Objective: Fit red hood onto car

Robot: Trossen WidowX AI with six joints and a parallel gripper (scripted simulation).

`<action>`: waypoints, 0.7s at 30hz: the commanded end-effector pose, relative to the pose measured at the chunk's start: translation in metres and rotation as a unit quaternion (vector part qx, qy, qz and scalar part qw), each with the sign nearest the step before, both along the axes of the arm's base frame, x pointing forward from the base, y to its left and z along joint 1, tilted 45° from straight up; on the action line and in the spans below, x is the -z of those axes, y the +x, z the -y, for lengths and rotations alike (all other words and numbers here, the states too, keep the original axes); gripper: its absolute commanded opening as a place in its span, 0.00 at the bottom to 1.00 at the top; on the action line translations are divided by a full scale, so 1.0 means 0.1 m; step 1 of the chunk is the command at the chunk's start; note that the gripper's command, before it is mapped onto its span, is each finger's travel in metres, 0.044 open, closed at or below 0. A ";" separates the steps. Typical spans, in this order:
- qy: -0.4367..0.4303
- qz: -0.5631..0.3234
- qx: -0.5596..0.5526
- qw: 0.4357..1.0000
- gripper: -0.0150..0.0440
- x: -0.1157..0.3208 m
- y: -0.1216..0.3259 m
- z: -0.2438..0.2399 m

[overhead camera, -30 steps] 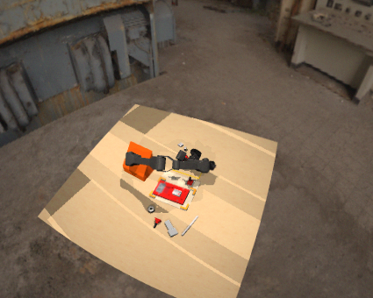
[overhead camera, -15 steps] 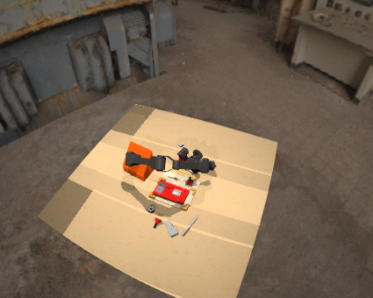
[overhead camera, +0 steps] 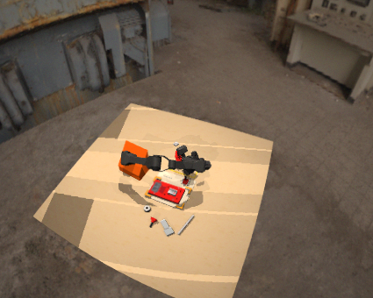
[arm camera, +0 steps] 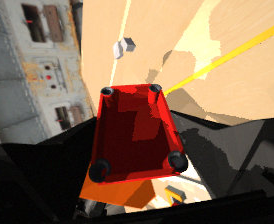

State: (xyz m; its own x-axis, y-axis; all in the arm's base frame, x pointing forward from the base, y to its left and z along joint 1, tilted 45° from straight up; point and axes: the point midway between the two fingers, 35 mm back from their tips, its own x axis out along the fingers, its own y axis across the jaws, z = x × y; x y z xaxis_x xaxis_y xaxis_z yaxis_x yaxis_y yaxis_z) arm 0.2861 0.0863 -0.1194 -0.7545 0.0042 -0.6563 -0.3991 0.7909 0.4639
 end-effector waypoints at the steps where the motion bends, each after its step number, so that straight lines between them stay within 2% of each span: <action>1: -0.039 0.000 0.034 0.999 0.25 0.01 0.01 0.01; 11: -0.153 0.000 0.133 0.979 0.25 0.04 0.03 0.06; 21: -0.266 -0.001 0.231 0.936 0.25 0.10 0.05 0.15</action>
State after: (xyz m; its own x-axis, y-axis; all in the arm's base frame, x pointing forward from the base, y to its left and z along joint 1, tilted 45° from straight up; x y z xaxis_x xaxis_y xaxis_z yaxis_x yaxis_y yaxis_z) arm 0.2878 0.0746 -0.1288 -0.7600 0.0090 -0.6498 -0.0046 0.9998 0.0192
